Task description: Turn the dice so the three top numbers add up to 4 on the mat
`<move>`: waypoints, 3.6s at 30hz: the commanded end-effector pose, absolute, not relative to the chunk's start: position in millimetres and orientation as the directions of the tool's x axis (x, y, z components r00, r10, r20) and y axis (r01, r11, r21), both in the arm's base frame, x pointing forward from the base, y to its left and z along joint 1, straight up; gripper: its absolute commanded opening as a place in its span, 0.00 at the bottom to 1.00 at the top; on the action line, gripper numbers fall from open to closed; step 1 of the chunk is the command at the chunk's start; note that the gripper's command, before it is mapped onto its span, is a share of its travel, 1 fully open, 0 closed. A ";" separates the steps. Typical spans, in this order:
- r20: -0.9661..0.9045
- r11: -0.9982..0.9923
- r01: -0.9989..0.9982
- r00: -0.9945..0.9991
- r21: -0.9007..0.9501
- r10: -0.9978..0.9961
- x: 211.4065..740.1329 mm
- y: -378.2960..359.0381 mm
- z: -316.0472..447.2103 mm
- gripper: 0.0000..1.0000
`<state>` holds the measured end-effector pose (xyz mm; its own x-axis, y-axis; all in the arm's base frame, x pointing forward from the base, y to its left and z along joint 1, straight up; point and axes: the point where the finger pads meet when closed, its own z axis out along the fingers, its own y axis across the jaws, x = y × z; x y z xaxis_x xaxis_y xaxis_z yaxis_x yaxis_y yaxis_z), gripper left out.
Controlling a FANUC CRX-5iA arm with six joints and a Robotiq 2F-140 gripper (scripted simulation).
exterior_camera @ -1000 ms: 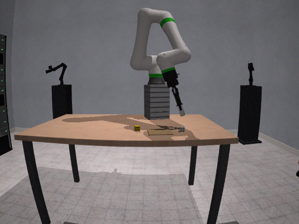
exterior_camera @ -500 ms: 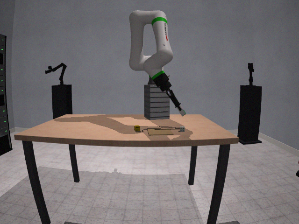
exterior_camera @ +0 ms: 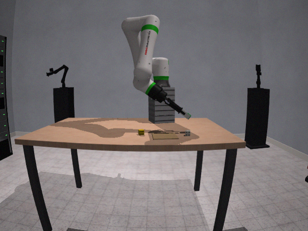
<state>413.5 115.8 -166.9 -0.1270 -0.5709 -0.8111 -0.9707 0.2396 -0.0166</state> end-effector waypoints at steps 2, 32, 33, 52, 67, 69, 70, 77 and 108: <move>-0.878 0.233 -0.972 -0.100 -0.014 -0.468 409.0 114.8 -170.2 0.16; -0.879 0.224 -0.975 -0.103 -0.004 -0.465 408.1 113.9 -223.4 0.16; -0.879 0.224 -0.975 -0.103 -0.004 -0.465 408.0 113.9 -226.5 0.16; -0.879 0.224 -0.975 -0.103 -0.004 -0.465 407.8 113.7 -241.5 0.16; -0.879 0.224 -0.975 -0.103 -0.004 -0.465 407.8 113.7 -241.5 0.16; -0.879 0.224 -0.975 -0.103 -0.004 -0.465 407.8 113.7 -241.5 0.16; -0.879 0.224 -0.975 -0.103 -0.004 -0.465 407.8 113.7 -241.5 0.16; -0.879 0.224 -0.975 -0.103 -0.004 -0.465 407.8 113.7 -241.5 0.16; -0.879 0.224 -0.975 -0.103 -0.004 -0.465 407.8 113.6 -252.7 0.16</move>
